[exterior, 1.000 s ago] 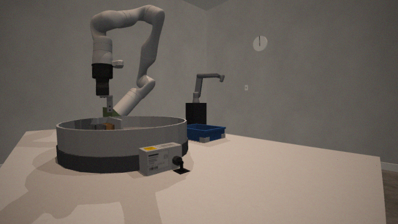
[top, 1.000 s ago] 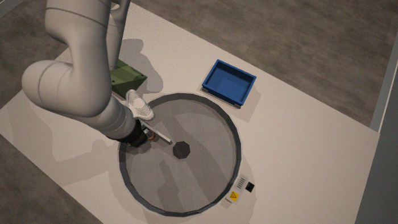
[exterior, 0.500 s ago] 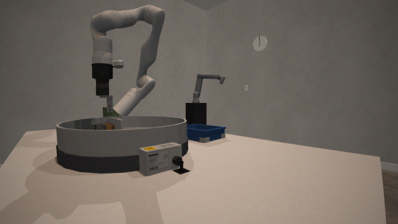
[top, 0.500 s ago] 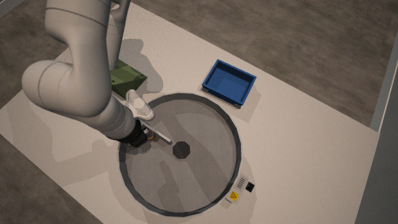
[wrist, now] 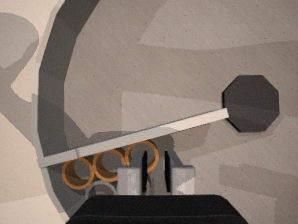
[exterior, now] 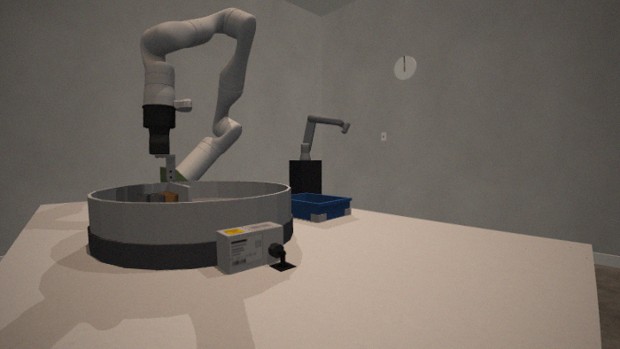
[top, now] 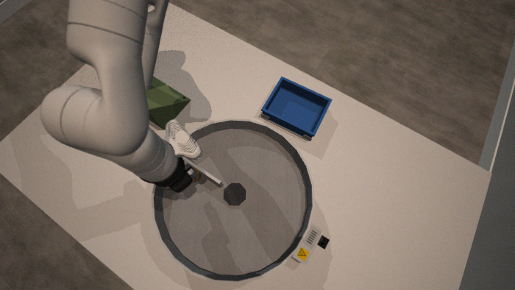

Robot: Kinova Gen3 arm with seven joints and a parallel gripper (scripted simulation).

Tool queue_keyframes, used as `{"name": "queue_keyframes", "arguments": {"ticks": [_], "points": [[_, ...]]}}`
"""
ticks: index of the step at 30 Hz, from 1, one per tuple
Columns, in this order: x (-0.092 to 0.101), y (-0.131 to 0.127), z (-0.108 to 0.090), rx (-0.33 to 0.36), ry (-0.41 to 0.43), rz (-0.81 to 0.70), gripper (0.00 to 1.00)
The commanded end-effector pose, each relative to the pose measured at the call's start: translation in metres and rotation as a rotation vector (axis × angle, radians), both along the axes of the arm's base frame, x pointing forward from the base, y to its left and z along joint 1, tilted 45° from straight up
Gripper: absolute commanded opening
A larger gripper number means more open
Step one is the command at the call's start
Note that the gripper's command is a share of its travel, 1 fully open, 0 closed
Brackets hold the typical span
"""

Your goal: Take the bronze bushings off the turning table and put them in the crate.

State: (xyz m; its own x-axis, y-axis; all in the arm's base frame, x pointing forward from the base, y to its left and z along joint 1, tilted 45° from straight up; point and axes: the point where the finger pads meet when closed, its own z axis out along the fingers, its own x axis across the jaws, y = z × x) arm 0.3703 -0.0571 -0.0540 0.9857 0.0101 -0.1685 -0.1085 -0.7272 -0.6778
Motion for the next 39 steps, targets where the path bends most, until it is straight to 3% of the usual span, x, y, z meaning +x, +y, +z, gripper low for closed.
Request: {"name": "queue_keyframes", "arguments": {"ticks": [1, 39], "points": [[-0.002, 0.002, -0.0017, 0.003, 0.005, 0.001, 0.4], [-0.0034, 0.0093, -0.0092, 0.003, 0.005, 0.001, 0.4]]}}
